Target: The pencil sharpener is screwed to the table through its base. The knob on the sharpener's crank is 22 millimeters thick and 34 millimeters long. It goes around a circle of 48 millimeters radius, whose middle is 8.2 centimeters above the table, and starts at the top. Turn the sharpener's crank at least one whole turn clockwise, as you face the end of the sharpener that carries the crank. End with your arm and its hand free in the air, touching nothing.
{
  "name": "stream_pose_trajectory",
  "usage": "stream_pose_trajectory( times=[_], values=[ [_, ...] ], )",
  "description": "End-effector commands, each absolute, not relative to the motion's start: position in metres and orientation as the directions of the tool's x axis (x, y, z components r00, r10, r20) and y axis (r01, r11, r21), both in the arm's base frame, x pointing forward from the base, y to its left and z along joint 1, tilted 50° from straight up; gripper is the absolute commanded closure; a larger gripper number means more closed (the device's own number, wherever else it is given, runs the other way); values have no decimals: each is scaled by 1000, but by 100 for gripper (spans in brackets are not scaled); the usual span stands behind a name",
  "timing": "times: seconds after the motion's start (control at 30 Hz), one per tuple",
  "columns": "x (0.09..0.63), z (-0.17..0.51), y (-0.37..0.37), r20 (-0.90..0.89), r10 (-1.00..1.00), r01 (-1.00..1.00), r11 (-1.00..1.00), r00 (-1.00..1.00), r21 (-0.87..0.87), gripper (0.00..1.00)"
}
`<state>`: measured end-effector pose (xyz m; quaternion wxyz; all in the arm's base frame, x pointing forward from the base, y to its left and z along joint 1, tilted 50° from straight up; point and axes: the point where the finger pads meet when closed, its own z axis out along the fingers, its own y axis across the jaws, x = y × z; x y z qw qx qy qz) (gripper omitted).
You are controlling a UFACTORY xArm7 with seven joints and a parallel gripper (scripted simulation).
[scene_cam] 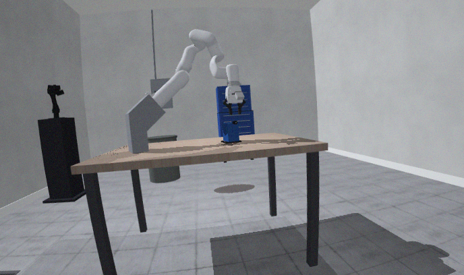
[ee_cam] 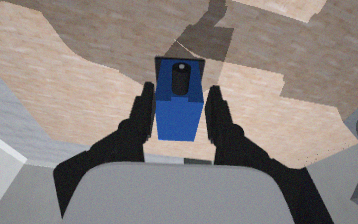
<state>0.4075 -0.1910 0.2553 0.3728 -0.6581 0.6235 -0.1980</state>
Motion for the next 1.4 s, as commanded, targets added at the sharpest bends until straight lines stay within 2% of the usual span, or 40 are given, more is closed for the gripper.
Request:
stream_pose_trajectory(
  times=[0.0,0.07,0.1,1.37],
  values=[
    [406,257,-192,-203,-969,-672,57,142,-739,46],
    [406,257,-192,-203,-969,-672,57,142,-739,46],
    [406,257,-192,-203,-969,-672,57,142,-739,100],
    [406,257,-192,-203,-969,-672,57,142,-739,100]
  ],
)
